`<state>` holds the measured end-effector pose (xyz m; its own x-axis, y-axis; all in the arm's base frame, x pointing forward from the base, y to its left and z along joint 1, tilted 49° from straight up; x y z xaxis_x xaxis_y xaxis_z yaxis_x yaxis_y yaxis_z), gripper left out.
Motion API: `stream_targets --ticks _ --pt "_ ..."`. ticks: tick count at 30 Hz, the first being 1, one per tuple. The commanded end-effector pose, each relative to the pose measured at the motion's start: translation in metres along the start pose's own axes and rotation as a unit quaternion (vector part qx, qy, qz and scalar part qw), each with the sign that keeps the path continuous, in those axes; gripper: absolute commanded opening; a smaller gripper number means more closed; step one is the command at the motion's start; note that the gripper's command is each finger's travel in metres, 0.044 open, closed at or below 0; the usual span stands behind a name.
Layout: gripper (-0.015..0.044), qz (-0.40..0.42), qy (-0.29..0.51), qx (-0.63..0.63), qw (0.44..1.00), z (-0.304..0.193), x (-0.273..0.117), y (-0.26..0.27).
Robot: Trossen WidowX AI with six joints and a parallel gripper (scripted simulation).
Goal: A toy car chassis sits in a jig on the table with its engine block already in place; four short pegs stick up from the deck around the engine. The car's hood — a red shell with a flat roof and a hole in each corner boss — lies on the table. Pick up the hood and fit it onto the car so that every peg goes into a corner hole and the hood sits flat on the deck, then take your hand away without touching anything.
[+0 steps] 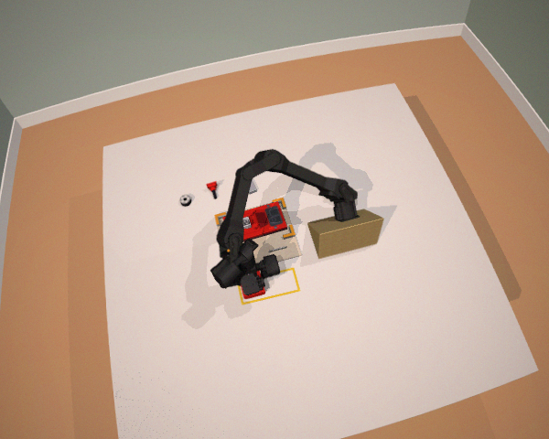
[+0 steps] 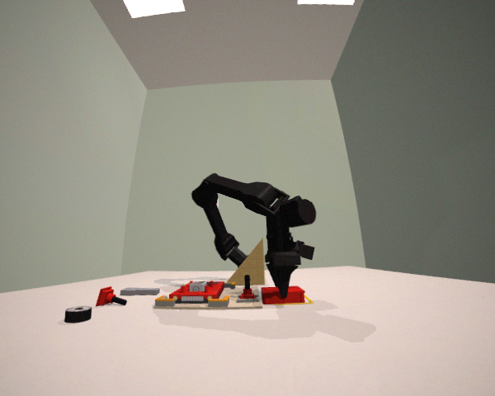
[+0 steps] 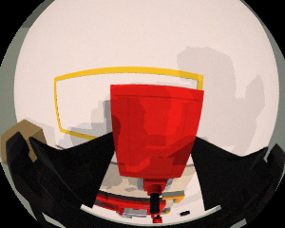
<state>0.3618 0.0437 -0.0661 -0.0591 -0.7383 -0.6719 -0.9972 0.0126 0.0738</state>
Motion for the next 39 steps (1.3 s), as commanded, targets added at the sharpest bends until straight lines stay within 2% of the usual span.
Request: stream_targets --ticks 1,8,30,39 --pt "0.0170 0.000 0.000 0.000 1.000 0.000 -0.002 0.000" --pt "0.0000 0.000 0.000 0.000 1.000 0.000 -0.017 0.000" --pt "0.0000 0.000 -0.002 0.000 1.000 0.001 -0.092 0.000" --pt "0.0000 -0.001 -0.002 0.008 1.000 -0.003 -0.097 -0.001"
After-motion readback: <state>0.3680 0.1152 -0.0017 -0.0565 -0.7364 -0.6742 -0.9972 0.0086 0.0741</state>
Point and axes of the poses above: the point midway between the two fingers, 35 mm back from their tips, its own x axis out along the fingers, its own y axis across the jaws, z = x × y, the point moved 4 cm from there along -x, back along the fingers, and after that the axes turned 7 degrees about -x, right-handed, at the moved point
